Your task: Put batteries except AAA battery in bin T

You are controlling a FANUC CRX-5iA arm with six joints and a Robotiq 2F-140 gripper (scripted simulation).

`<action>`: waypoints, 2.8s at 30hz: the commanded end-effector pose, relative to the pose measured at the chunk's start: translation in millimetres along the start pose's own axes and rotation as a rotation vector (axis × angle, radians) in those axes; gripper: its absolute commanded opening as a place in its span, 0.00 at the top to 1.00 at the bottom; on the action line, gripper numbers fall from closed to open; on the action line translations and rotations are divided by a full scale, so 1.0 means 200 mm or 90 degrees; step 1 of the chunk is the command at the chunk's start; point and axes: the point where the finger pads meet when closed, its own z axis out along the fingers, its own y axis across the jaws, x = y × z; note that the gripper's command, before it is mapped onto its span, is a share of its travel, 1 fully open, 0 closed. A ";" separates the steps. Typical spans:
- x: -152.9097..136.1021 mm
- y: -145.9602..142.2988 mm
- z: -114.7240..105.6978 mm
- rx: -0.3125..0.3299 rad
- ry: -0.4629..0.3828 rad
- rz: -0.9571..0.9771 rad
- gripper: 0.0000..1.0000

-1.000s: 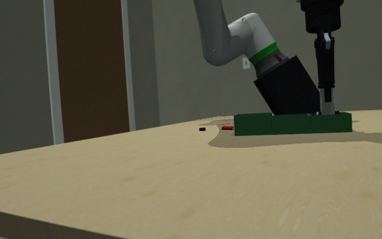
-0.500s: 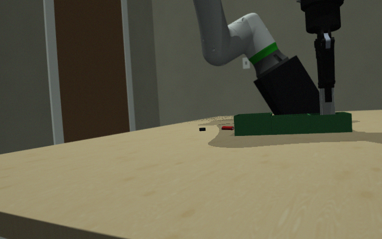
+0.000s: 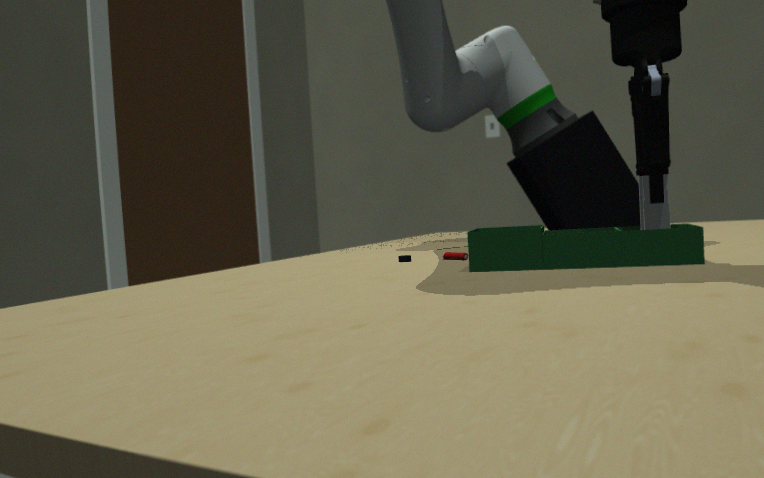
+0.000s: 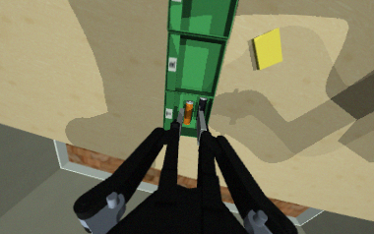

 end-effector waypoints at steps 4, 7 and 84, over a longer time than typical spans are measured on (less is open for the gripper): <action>0.00 0.00 -0.03 0.000 0.000 0.000 0.83; 0.00 0.00 -0.05 0.000 0.000 0.000 0.83; 0.00 0.00 -0.77 0.000 0.000 0.000 0.00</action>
